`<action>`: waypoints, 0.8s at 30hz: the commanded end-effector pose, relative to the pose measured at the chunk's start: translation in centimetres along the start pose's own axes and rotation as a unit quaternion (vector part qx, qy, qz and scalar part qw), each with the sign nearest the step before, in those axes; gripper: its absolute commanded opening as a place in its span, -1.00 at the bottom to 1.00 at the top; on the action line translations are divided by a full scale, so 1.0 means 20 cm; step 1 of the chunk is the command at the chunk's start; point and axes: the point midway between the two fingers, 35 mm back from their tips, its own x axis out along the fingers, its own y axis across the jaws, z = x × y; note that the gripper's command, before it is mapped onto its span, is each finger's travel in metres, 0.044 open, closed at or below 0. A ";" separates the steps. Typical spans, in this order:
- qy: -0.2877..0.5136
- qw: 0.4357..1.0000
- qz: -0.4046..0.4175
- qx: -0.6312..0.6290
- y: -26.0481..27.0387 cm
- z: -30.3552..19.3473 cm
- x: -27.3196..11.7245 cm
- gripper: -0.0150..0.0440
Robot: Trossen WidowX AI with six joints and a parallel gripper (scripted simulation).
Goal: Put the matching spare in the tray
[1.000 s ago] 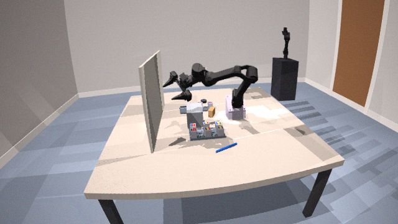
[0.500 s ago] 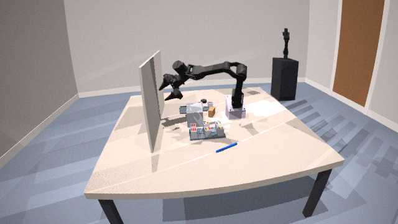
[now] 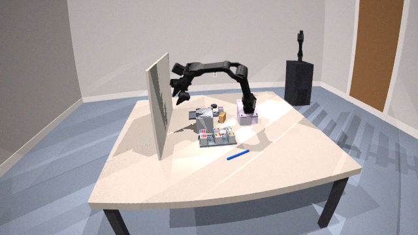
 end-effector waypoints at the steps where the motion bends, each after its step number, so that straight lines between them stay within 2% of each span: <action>1: 0.189 0.972 0.055 0.125 -0.09 -0.22 -0.13 1.00; 7: 0.250 0.947 0.090 0.178 -0.03 -0.31 -0.21 1.00; 24: 0.250 0.947 0.090 0.178 -0.03 -0.31 -0.21 1.00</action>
